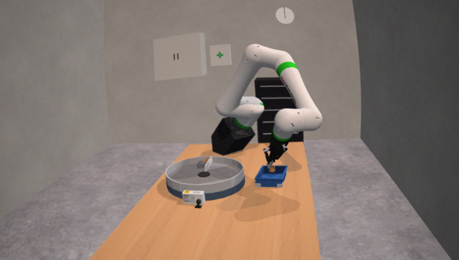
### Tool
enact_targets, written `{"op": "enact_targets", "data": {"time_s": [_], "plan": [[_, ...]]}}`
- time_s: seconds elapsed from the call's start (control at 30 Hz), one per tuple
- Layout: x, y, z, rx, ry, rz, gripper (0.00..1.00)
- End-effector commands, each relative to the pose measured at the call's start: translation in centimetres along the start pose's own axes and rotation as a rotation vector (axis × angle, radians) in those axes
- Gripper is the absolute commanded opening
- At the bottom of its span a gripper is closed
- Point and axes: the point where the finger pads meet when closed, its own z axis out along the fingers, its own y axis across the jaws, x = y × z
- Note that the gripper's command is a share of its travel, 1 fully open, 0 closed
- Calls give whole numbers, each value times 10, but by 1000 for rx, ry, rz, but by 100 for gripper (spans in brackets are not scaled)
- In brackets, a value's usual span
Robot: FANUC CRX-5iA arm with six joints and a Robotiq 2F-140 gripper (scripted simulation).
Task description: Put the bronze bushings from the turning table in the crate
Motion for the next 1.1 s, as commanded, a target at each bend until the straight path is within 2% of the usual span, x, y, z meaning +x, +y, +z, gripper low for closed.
{"op": "enact_targets", "data": {"time_s": [0.0, 1.07], "plan": [[0, 0, 0, 0, 0, 0, 0], [-3, 0, 4, 0, 0, 0, 0]]}}
